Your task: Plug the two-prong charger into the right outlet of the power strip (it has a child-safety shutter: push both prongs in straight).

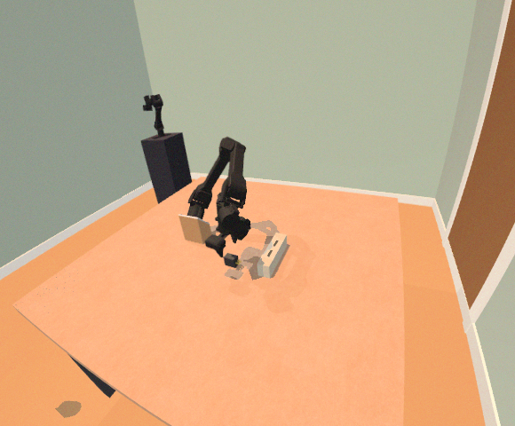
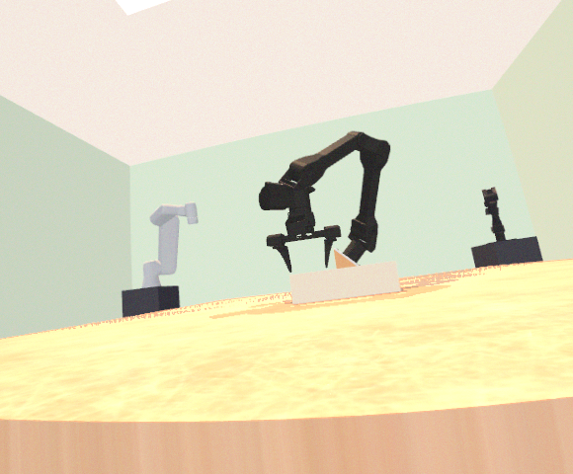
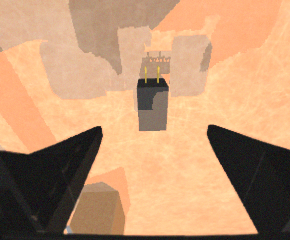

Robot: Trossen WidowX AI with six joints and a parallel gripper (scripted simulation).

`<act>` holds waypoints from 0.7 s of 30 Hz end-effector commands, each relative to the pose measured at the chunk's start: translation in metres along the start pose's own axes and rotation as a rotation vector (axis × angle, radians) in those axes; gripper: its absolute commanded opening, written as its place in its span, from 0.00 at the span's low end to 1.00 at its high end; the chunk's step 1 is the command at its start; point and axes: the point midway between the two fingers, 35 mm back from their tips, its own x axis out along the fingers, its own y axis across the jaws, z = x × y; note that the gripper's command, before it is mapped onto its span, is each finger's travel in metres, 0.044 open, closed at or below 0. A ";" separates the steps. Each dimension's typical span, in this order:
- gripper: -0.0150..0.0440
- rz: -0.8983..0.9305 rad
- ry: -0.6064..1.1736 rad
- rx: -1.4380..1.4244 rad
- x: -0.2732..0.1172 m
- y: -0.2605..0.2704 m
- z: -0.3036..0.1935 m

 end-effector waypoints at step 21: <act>1.00 0.012 -0.009 0.002 0.027 0.000 0.005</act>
